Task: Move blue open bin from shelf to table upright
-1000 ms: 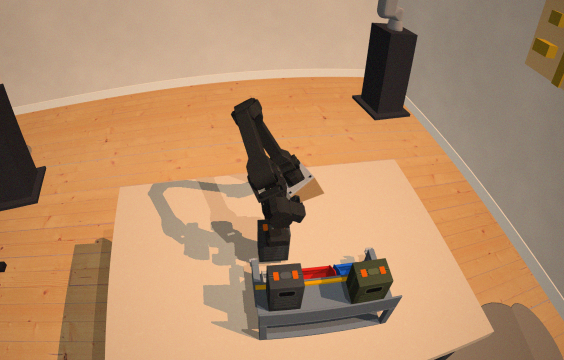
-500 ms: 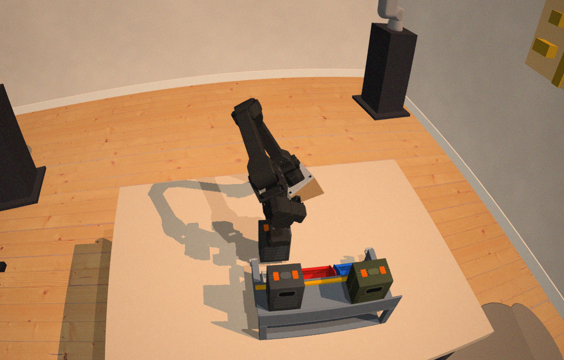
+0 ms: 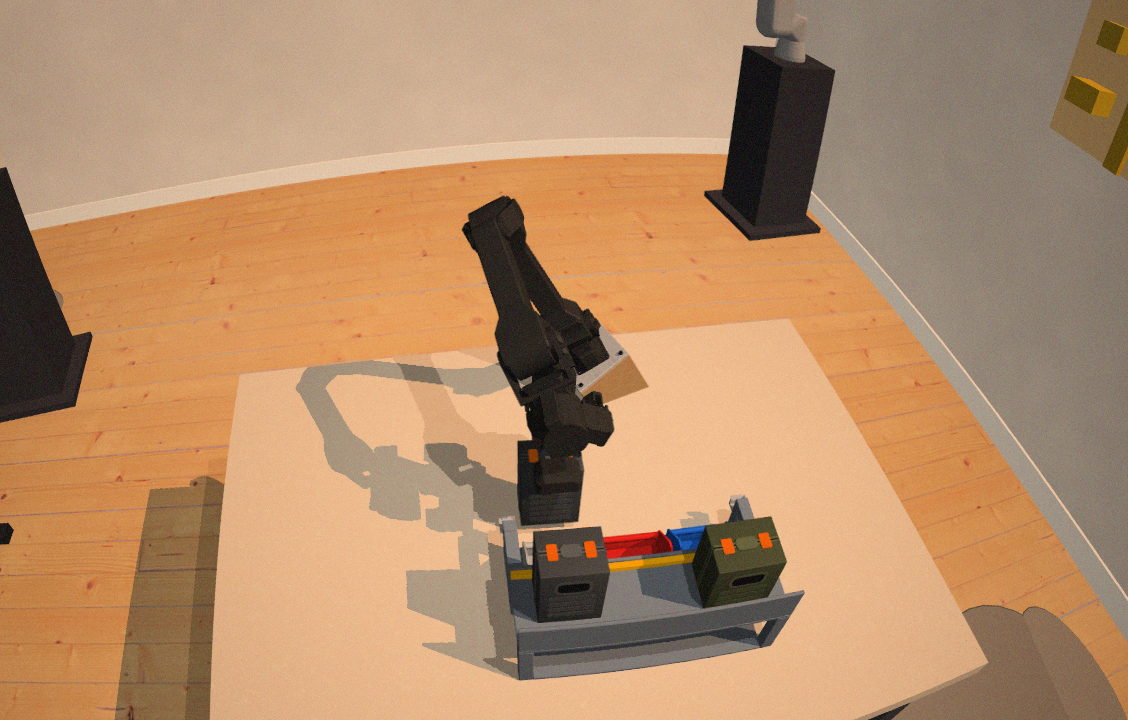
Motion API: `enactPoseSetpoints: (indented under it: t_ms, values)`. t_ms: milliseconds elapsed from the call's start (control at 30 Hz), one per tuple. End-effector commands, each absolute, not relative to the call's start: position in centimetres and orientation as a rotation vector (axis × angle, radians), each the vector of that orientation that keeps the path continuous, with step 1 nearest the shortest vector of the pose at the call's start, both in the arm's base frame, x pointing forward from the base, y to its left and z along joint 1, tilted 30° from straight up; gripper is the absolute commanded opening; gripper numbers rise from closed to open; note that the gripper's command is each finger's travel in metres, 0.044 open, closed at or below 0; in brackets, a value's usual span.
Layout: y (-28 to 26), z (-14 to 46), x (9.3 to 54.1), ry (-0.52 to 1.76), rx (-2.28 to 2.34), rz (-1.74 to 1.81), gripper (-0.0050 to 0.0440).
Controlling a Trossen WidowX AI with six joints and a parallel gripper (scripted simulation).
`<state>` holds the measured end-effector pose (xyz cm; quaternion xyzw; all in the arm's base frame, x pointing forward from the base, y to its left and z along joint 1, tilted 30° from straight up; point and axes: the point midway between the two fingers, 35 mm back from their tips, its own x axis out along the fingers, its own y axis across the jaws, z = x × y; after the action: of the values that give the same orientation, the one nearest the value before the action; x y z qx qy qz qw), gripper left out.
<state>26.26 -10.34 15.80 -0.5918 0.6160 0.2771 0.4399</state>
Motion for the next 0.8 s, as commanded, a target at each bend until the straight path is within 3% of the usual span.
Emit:
enactPoseSetpoints:
  t_ms: [0, 767]
  values:
    - [-10.2, 16.5, 26.5, 1.51, -1.484, 0.661, 0.0]
    - [-10.7, 15.4, 26.4, 1.51, -1.484, 0.661, 0.0]
